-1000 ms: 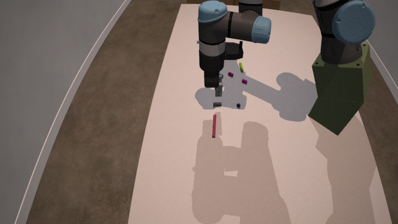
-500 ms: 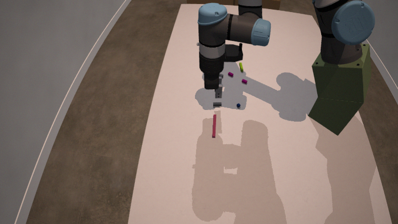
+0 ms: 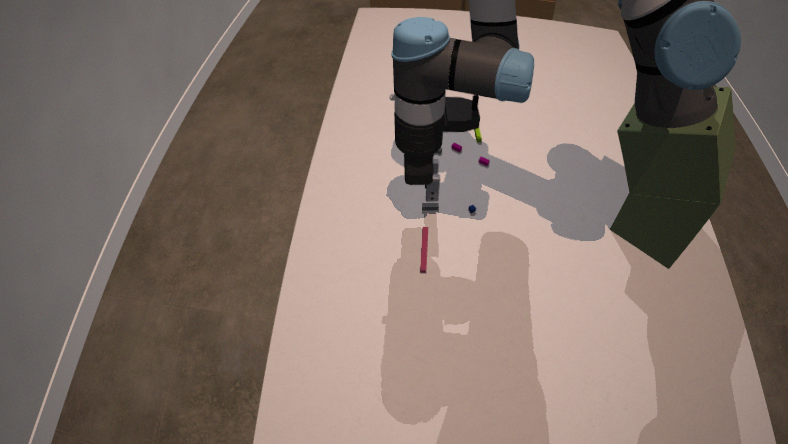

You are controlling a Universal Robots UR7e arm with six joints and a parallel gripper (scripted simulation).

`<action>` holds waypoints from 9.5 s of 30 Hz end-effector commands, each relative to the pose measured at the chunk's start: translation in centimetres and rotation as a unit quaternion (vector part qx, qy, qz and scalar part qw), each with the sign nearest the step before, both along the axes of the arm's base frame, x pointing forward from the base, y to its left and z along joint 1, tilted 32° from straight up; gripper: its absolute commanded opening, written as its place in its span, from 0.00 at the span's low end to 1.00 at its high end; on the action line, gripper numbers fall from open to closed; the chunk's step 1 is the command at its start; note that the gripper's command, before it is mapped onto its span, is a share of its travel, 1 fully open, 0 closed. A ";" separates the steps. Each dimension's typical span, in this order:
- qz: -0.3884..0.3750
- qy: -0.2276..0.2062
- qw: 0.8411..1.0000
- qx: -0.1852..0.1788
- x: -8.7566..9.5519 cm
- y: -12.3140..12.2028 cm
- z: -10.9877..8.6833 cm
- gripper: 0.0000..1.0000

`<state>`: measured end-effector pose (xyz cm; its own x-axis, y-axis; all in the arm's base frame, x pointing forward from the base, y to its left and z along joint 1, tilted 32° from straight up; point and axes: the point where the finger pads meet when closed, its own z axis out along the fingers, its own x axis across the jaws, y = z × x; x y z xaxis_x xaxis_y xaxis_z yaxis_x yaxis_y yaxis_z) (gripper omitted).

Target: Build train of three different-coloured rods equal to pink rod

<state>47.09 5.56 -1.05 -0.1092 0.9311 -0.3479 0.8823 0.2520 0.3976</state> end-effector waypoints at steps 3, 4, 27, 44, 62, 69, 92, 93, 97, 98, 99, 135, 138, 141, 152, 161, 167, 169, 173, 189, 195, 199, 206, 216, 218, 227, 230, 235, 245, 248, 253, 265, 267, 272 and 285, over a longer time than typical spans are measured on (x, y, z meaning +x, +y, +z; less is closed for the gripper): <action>0.000 -0.001 1.000 0.000 0.4 -0.2 -0.7 0.54; 0.000 -0.001 1.000 0.000 0.5 -0.2 -0.8 0.54; 0.000 -0.001 1.000 0.000 1.2 -0.6 -2.1 0.54; 0.000 -0.001 1.000 0.000 1.2 -0.6 -2.1 0.54; 0.000 -0.001 1.000 0.000 1.2 -0.6 -2.1 0.54; 0.000 -0.001 1.000 0.000 1.2 -0.7 -2.2 0.54; 0.000 -0.001 1.000 0.000 1.9 -1.1 -3.5 0.54; 0.000 -0.001 1.000 0.000 1.9 -1.1 -3.5 0.54; 0.000 -0.001 1.000 0.000 2.0 -1.1 -3.5 0.54; 0.000 -0.001 1.000 0.000 2.0 -1.1 -3.5 0.54; 0.000 -0.001 1.000 0.000 2.0 -1.1 -3.5 0.54; 0.000 -0.001 1.000 0.000 2.0 -1.1 -3.5 0.24; 0.000 -0.001 1.000 0.000 2.0 -1.1 -3.5 0.24; 0.000 -0.001 1.000 0.000 2.0 -1.1 -3.5 0.24; 0.000 -0.001 1.000 0.000 2.0 -1.1 -3.5 0.24; 0.000 -0.001 1.000 0.000 2.0 -1.1 -3.5 0.24; 0.000 -0.001 1.000 0.000 2.0 -1.1 -3.5 0.24; 0.000 -0.001 1.000 0.000 1.9 -1.1 -3.5 0.24; 0.000 -0.001 1.000 0.000 1.9 -1.0 -3.4 0.24; 0.000 -0.001 1.000 0.000 -0.3 0.2 0.6 0.24; 0.000 -0.001 1.000 0.000 -1.2 0.8 2.4 0.24; 0.000 -0.001 1.000 0.000 -1.9 1.1 3.6 0.24; 0.000 -0.001 1.000 0.000 -2.5 1.5 4.7 0.24; 0.000 -0.001 1.000 0.000 -2.6 1.5 4.9 0.24; 0.000 -0.001 1.000 0.000 -2.6 1.5 4.9 0.24; 0.000 0.000 1.000 0.000 -2.6 1.5 4.9 0.24; 0.001 0.000 1.000 0.000 -2.6 1.5 4.9 0.24; 0.004 0.001 1.000 -0.002 -2.6 1.5 4.9 0.24; 0.016 0.004 1.000 -0.009 -2.7 1.4 5.0 0.24; 0.024 0.007 1.000 -0.013 -2.7 1.3 5.0 0.24; 0.040 0.012 0.999 -0.021 -2.7 1.2 5.0 0.24; 0.090 0.027 0.994 -0.048 -2.8 0.8 5.0 0.24; 0.103 0.031 0.993 -0.055 -2.8 0.7 5.1 0.24; 0.139 0.043 0.987 -0.075 -2.9 0.4 5.1 0.24; 0.240 0.074 0.959 -0.129 -2.9 -0.4 5.3 0.24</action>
